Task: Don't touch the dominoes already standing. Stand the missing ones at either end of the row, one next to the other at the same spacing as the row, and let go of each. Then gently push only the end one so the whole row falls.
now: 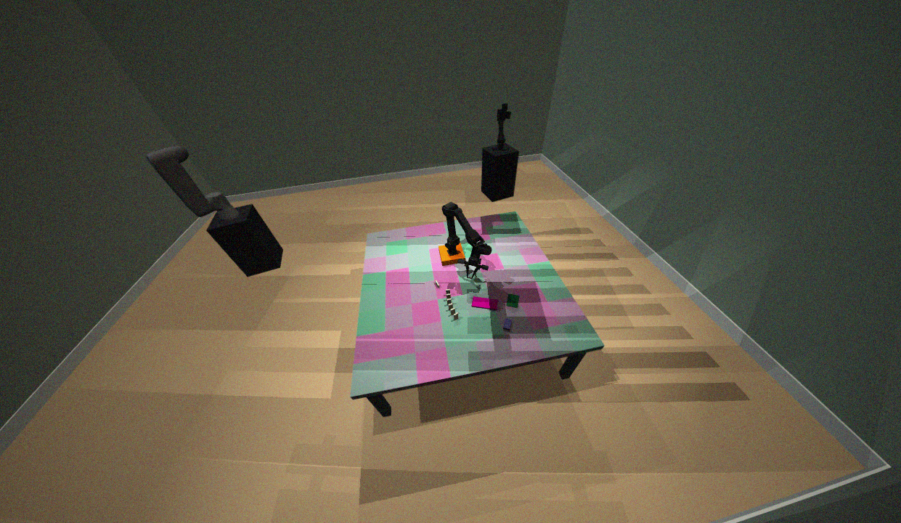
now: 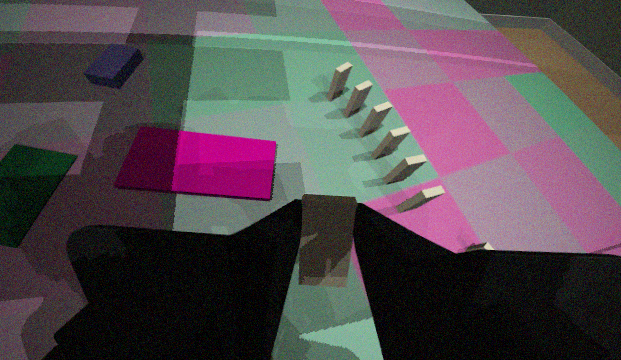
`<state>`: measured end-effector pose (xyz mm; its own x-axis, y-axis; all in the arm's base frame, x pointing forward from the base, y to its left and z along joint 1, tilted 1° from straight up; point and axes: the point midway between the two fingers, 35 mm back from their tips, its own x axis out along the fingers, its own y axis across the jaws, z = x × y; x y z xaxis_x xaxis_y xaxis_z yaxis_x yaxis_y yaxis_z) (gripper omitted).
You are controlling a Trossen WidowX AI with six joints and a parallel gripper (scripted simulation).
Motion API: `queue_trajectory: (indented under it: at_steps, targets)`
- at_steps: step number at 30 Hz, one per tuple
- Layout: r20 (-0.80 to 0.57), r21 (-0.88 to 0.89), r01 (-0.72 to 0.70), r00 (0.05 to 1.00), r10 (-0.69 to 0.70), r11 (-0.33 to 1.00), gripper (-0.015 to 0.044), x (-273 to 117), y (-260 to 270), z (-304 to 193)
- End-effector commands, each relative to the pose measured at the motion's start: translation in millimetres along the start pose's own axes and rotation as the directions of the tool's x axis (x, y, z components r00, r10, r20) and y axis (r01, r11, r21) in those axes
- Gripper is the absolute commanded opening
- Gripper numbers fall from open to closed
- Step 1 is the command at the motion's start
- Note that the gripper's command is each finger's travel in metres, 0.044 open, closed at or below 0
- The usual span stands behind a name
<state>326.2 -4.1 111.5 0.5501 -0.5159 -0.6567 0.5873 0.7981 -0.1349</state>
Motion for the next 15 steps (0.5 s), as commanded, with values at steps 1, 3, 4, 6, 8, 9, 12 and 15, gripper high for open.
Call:
queue_trajectory:
  at_steps: [1, 3, 4, 6, 8, 9, 12, 15]
  targets:
    - [0.093, 0.001, 0.006, 0.996, -0.006, 1.000, 0.0107, -4, 2, -1]
    - [0.133, 0.005, 0.009, 0.991, -0.010, 1.000, 0.0107, -6, 3, -2]
    - [0.153, 0.008, 0.011, 0.988, -0.012, 1.000, 0.0107, -7, 3, -3]
    - [0.192, 0.015, 0.014, 0.981, -0.017, 1.000, 0.0107, -9, 3, -4]
    - [0.230, 0.023, 0.017, 0.973, -0.022, 1.000, 0.0107, -12, 3, -6]
    - [0.249, 0.028, 0.019, 0.968, -0.025, 0.999, 0.0107, -13, 2, -6]
    - [0.303, 0.043, 0.022, 0.952, -0.034, 0.999, 0.0107, -18, 1, -9]
    - [0.353, 0.062, 0.024, 0.934, -0.045, 0.998, 0.0107, -22, -2, -12]
